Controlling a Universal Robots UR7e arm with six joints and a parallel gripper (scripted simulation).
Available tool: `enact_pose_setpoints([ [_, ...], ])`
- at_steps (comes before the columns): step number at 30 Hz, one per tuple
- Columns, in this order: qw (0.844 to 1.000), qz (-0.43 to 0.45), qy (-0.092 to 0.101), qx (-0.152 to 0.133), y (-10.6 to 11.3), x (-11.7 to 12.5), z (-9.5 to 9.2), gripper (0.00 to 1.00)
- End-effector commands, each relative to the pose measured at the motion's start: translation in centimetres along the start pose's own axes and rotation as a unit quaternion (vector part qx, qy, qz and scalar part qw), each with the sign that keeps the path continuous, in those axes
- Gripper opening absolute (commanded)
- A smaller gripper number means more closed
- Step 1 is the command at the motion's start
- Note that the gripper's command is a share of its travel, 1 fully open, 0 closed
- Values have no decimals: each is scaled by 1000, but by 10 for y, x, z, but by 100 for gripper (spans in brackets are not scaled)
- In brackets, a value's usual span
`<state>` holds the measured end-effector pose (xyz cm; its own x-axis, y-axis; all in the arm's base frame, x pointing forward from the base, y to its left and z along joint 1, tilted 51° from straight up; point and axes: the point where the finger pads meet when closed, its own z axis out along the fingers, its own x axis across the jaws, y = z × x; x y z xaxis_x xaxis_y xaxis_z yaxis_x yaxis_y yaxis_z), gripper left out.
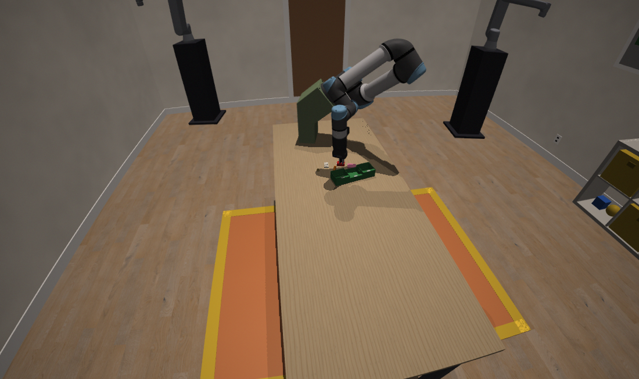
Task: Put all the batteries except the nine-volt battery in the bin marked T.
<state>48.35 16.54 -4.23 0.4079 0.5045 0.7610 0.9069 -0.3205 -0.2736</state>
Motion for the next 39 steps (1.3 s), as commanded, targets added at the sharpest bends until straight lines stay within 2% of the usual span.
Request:
enact_pose_setpoints([
  [1,997,78,-4,-9,27,10,25,31],
  [12,974,229,-1,-5,27,10,25,31],
  [14,974,229,-1,-5,27,10,25,31],
  [15,963,269,0,-5,27,10,25,31],
  [21,939,344,1,-5,27,10,25,31],
  [29,894,449,2,-4,27,10,25,31],
  [31,894,449,2,-4,27,10,25,31],
  [32,874,486,3,-3,27,10,25,31],
  [34,864,504,3,-3,27,10,25,31],
  [39,825,565,4,-1,27,10,25,31],
])
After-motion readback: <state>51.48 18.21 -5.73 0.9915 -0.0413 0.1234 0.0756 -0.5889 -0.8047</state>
